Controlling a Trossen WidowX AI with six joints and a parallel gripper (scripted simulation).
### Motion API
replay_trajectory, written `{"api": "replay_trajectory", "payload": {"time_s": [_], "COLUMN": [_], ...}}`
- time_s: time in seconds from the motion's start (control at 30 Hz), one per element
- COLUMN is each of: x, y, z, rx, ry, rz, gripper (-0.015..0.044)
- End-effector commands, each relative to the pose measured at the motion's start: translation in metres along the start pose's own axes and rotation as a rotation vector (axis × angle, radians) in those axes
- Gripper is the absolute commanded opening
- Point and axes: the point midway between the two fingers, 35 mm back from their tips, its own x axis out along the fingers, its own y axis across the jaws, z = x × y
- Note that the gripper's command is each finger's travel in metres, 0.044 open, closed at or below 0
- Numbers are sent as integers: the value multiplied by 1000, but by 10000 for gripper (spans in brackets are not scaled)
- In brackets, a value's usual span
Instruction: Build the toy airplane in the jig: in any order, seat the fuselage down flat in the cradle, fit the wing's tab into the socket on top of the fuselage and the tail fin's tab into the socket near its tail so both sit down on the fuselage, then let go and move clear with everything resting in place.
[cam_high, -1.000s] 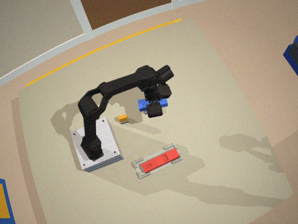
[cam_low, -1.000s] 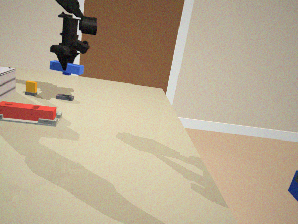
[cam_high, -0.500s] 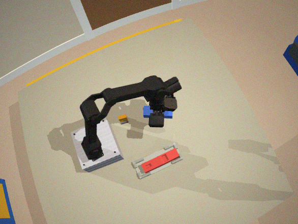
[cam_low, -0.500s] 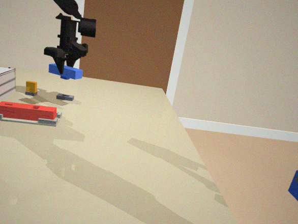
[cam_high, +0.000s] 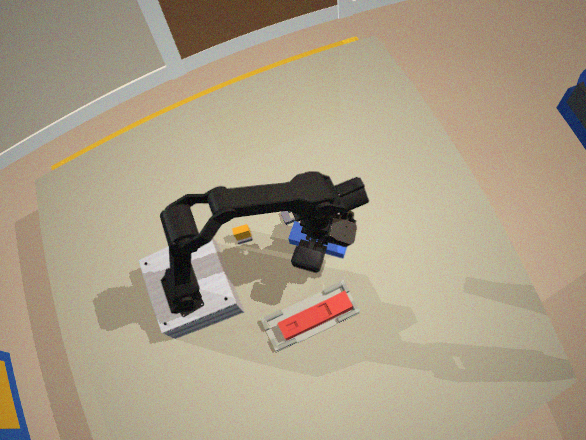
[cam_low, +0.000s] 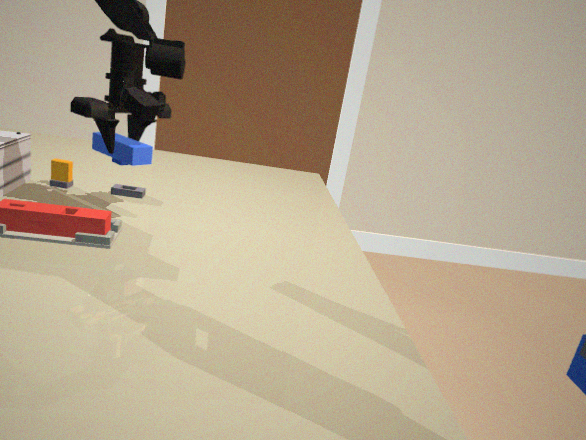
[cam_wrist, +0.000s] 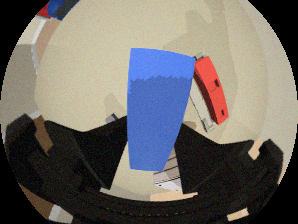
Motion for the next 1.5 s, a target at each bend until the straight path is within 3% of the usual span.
{"api": "replay_trajectory", "payload": {"time_s": [0.0, 1.47], "x": [1, 25], "y": [-10, -138], "z": [7, 55], "rx": [65, 811], "ry": [-6, -9], "rz": [0, -8], "gripper": [0, 0]}}
